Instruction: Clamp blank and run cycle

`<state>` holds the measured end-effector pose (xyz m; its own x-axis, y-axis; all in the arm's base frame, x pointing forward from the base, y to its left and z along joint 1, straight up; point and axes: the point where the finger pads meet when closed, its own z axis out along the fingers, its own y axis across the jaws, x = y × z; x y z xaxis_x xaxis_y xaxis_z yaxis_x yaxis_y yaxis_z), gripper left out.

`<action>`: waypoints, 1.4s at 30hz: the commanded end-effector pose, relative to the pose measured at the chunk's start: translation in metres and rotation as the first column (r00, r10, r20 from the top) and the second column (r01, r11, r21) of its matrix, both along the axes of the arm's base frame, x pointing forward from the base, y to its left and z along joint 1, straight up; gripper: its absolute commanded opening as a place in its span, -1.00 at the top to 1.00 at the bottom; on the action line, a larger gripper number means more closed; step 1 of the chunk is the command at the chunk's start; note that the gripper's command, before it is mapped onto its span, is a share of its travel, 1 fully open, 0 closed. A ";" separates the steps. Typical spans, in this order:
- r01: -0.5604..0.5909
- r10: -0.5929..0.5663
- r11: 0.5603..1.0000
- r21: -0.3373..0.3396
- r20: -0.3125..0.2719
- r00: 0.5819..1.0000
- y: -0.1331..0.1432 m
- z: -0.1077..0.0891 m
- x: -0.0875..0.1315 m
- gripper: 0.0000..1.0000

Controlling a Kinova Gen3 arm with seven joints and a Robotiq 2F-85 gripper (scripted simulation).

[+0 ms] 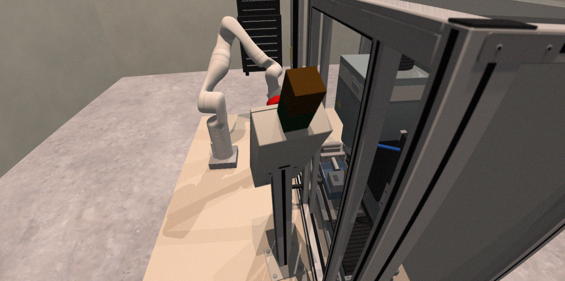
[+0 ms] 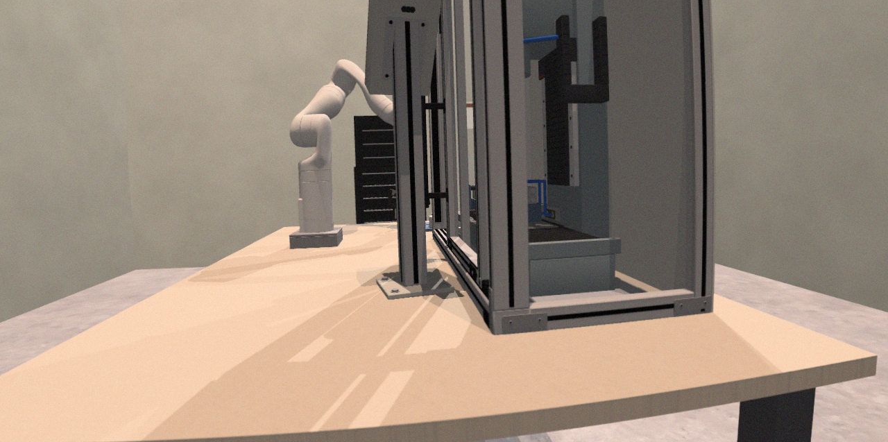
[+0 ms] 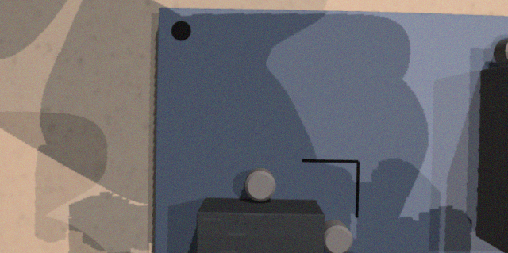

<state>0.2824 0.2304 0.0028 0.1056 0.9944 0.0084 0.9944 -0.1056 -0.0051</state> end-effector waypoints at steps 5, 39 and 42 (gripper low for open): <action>-0.002 0.002 1.000 -0.004 0.006 1.000 -0.003 -0.001 0.002 -1.00; -0.002 0.002 1.000 -0.004 0.006 1.000 -0.005 -0.003 0.003 -1.00; -0.002 0.002 1.000 -0.004 0.006 1.000 -0.005 -0.003 0.003 -1.00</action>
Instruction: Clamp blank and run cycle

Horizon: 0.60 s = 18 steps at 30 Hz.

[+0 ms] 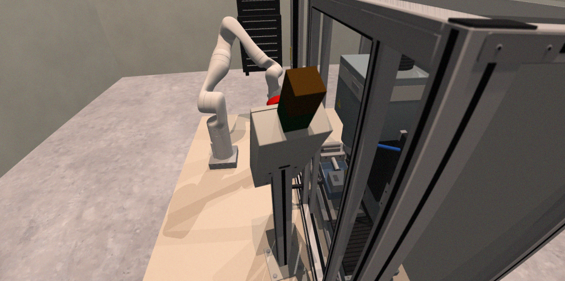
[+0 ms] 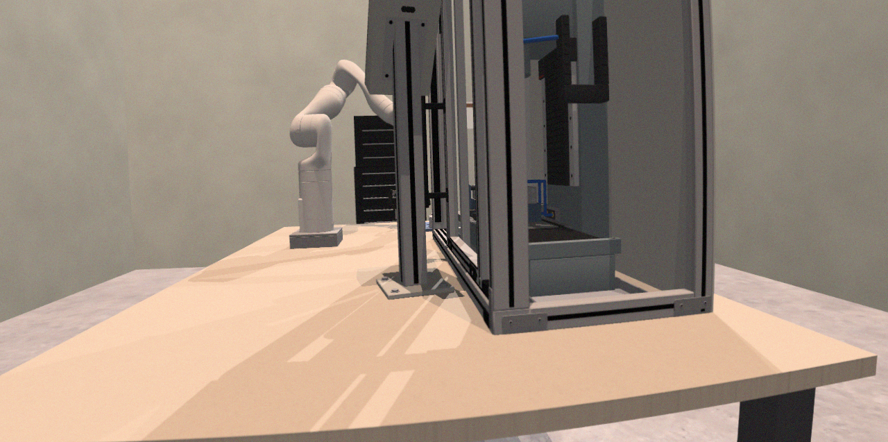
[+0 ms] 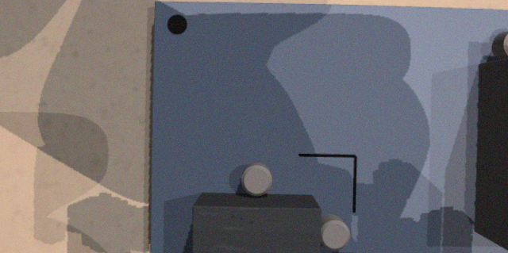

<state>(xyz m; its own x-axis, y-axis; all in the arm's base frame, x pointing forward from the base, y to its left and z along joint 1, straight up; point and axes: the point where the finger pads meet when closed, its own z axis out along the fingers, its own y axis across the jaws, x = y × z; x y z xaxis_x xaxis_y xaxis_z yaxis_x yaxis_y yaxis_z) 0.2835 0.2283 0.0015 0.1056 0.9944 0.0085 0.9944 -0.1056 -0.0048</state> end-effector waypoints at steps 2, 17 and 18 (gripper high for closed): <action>-0.002 0.002 1.000 -0.004 0.005 1.000 -0.003 -0.001 0.002 -1.00; 0.000 0.000 1.000 0.001 0.001 1.000 0.000 0.001 0.000 0.80; 0.000 0.000 1.000 0.001 0.001 1.000 0.000 0.002 0.000 0.80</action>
